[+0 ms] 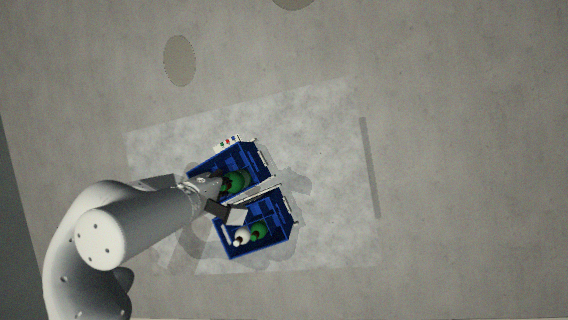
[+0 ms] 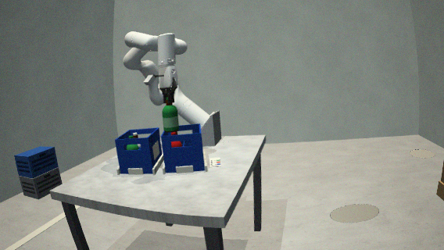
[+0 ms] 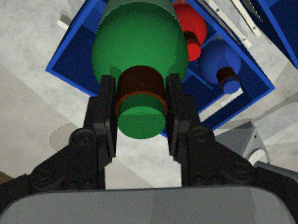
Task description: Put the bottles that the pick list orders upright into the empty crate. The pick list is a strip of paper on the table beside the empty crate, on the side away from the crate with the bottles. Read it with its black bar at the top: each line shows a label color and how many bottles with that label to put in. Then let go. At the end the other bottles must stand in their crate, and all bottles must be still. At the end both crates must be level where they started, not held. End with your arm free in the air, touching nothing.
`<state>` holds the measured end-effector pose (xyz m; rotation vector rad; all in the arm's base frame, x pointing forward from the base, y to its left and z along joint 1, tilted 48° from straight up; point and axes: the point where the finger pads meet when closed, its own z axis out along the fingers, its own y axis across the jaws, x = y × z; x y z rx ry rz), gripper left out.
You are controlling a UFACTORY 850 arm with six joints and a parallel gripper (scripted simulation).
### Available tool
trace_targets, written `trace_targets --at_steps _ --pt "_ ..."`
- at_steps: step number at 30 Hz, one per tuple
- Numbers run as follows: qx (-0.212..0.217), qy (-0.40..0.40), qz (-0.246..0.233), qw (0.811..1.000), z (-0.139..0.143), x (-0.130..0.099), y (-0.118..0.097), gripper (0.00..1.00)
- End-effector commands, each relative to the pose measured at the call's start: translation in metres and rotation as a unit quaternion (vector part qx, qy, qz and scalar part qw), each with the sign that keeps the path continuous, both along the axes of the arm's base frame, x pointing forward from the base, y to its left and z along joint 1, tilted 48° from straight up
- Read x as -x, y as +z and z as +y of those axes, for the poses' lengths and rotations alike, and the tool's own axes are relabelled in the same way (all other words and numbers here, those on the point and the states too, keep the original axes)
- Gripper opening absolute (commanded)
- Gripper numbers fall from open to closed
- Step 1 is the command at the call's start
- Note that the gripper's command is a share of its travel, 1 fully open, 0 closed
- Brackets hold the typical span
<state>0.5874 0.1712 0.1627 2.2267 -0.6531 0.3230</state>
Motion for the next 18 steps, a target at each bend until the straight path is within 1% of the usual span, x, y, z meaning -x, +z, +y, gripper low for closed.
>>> trace_targets --at_steps 1,18 --pt "-0.001 0.000 -0.001 1.000 0.0008 -0.0004 0.0008 0.00" --pt "-0.001 0.000 -0.001 1.000 -0.0059 -0.0007 -0.0051 0.00"
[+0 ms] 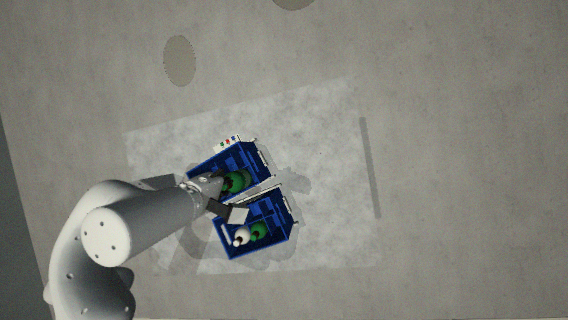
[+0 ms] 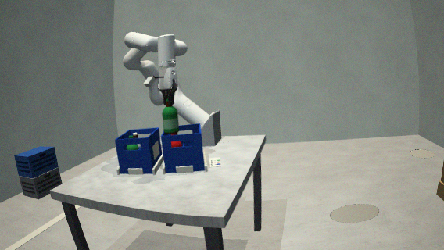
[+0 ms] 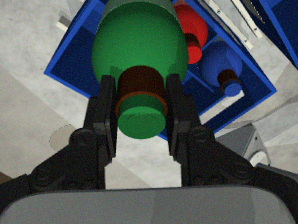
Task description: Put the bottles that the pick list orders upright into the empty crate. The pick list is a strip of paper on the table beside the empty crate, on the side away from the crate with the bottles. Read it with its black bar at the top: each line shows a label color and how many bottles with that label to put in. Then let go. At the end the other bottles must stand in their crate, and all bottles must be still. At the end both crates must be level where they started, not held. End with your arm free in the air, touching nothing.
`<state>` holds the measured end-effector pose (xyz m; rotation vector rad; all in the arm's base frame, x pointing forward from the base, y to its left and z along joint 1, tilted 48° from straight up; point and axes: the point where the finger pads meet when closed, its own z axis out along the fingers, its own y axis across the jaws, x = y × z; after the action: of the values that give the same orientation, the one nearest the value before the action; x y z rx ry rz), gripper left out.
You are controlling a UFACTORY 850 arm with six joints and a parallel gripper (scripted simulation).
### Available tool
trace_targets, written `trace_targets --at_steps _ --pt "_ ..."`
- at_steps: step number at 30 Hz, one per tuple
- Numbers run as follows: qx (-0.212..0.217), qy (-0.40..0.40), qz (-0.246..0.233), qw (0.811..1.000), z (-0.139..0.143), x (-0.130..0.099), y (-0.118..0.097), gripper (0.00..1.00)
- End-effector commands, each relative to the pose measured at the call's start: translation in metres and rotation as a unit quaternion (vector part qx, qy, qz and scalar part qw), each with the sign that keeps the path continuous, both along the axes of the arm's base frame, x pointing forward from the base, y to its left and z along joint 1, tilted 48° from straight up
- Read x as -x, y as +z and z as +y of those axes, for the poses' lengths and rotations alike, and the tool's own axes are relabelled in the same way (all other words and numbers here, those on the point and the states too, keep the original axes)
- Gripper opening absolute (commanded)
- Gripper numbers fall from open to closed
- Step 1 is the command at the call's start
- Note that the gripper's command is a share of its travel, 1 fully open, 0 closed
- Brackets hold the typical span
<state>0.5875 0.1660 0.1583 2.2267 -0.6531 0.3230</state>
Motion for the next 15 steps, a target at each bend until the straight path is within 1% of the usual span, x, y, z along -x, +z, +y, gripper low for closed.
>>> trace_targets --at_steps 1,15 --pt "-0.001 0.000 -0.001 1.000 -0.0015 -0.0005 -0.0013 0.00" --pt "-0.001 0.000 -0.001 1.000 -0.0104 -0.0008 -0.0093 0.00"
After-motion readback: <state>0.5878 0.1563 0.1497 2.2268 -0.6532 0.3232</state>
